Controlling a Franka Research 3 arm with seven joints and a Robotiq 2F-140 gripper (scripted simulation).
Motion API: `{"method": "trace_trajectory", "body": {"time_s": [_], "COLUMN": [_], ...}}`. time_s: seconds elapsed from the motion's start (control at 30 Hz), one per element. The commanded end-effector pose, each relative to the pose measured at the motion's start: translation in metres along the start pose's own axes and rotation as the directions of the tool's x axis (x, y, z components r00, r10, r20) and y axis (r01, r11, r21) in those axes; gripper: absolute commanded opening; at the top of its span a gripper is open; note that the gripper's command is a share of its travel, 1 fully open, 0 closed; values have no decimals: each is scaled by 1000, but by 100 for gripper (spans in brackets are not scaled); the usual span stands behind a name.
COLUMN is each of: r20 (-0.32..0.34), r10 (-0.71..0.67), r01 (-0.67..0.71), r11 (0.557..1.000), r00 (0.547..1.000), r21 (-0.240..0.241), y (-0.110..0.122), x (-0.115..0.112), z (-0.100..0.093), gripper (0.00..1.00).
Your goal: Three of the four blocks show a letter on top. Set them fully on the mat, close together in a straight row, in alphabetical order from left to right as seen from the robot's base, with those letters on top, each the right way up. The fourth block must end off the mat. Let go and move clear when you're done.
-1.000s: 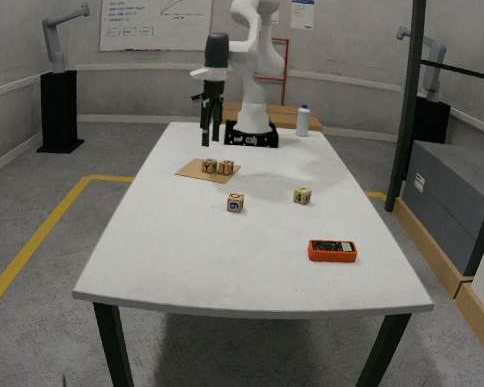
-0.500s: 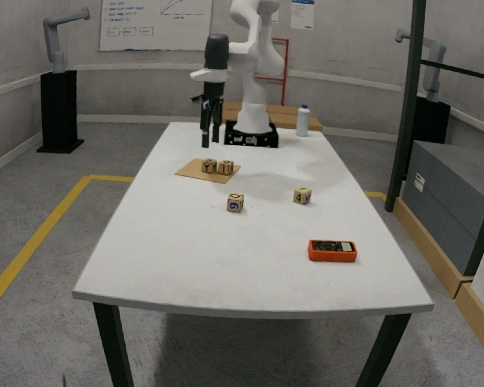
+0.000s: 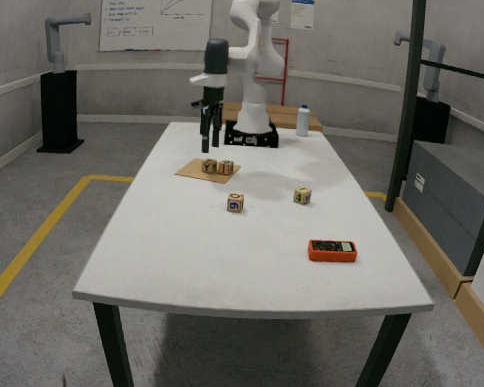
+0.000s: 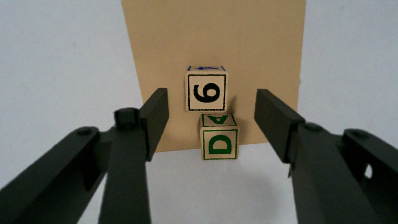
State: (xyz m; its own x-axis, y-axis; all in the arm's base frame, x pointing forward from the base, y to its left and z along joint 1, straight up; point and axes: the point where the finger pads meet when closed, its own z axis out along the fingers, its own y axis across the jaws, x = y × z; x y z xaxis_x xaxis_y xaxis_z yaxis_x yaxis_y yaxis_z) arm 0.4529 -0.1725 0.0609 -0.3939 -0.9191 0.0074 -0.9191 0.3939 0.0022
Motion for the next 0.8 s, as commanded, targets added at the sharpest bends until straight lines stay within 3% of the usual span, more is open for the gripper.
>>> {"method": "trace_trajectory", "body": {"time_s": [0.0, 0.77], "r20": [3, 3], "r10": [-9, -9], "r01": [9, 9], "r11": [1000, 1000], "r00": [1000, 1000], "r21": [9, 9], "y": [-3, -3], "x": [-1, -2], "z": [5, 26], "gripper": [55, 55]}}
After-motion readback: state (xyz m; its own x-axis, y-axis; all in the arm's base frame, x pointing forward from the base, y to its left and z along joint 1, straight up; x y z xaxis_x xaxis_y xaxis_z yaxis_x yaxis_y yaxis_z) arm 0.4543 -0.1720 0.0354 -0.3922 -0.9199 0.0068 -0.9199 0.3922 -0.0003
